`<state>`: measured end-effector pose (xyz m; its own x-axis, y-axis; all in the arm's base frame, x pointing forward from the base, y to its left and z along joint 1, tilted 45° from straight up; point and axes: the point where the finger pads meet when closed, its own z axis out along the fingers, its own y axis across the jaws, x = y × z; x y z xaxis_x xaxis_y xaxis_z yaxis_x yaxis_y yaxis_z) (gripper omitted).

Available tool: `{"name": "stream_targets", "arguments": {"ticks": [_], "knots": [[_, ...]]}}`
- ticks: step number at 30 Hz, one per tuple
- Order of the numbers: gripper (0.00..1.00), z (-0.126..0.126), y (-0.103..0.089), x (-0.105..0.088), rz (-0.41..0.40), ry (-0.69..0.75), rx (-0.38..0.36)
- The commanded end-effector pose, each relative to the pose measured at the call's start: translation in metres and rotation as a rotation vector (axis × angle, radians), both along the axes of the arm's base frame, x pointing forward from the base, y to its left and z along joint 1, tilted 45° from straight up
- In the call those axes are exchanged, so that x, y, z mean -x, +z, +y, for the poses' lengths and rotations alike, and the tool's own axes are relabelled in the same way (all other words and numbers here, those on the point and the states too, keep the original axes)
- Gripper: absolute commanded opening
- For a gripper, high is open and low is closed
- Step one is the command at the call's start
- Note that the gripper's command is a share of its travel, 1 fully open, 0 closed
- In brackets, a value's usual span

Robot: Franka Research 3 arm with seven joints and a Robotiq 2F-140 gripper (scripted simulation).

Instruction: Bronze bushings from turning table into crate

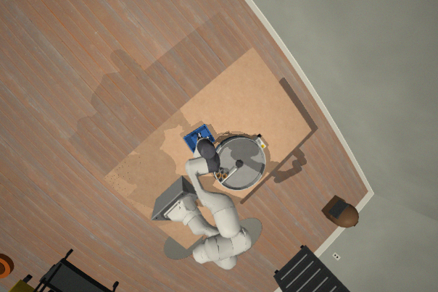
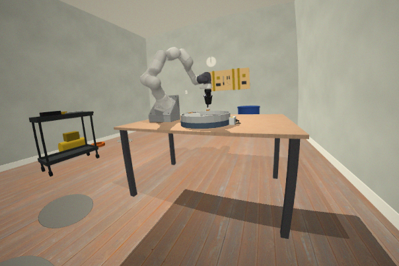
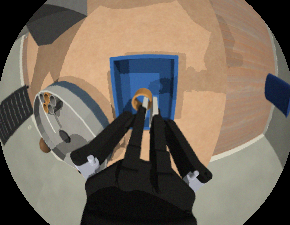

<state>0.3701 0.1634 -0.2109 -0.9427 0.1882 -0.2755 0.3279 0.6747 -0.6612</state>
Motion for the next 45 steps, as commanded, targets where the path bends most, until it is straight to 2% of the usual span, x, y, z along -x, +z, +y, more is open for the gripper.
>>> {"name": "stream_targets", "arguments": {"ticks": [1, 22, 45], "knots": [[0.0, 0.002, 0.0, -0.002, -0.005, -0.001, -0.005], [0.0, 0.0, -0.002, -0.003, -0.005, -0.001, -0.005], [0.0, -0.023, -0.025, -0.006, -0.005, -0.001, -0.005]]}}
